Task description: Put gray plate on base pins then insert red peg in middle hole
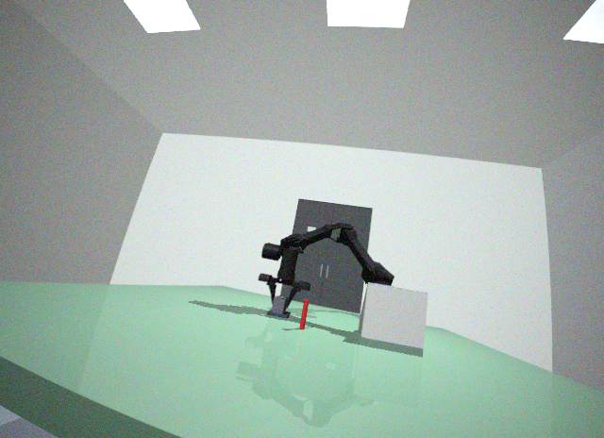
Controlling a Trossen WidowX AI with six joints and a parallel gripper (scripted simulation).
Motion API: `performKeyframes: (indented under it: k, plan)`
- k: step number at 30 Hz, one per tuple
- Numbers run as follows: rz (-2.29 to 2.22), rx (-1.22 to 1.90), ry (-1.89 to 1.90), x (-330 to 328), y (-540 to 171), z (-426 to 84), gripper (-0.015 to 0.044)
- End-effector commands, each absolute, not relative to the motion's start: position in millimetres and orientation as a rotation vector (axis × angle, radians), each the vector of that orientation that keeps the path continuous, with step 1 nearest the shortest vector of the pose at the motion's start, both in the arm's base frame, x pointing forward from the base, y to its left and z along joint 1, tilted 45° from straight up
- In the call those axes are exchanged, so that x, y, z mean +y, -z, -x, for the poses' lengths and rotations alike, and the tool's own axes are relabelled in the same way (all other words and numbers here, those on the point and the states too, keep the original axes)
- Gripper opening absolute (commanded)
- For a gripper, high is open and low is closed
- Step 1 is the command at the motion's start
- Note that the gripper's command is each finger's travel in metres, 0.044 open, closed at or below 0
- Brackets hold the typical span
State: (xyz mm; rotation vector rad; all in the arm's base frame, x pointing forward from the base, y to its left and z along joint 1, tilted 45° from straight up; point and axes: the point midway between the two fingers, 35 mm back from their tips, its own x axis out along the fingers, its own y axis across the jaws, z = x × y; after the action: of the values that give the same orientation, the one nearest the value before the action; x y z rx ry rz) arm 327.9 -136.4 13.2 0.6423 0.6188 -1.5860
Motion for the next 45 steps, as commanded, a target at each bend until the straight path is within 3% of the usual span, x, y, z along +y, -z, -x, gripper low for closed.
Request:
performKeyframes:
  k: [1, 5, 10, 17, 23, 29, 36, 45]
  plan:
    - [-0.643, 0.618, 1.587, -136.5, -13.6, -328.0, 0.0341]
    - [-0.643, 0.618, 1.587, -136.5, -13.6, -328.0, 0.0440]
    - [-0.644, 0.621, 1.586, -129.2, -20.1, -331.0, 0.0440]
    - [-0.630, 0.634, 1.590, -56.6, -92.7, -340.6, 0.0440]
    - [-0.630, 0.634, 1.590, -51.8, -91.4, -343.0, 0.0440]
    - [-0.547, 0.755, 1.517, 10.4, -39.4, -325.5, 0.0440]
    - [-0.384, 0.896, 1.430, 82.2, 28.4, -265.4, 0.0440]
    - [-0.365, 0.906, 1.423, 68.4, 52.7, -252.7, 0.0440]
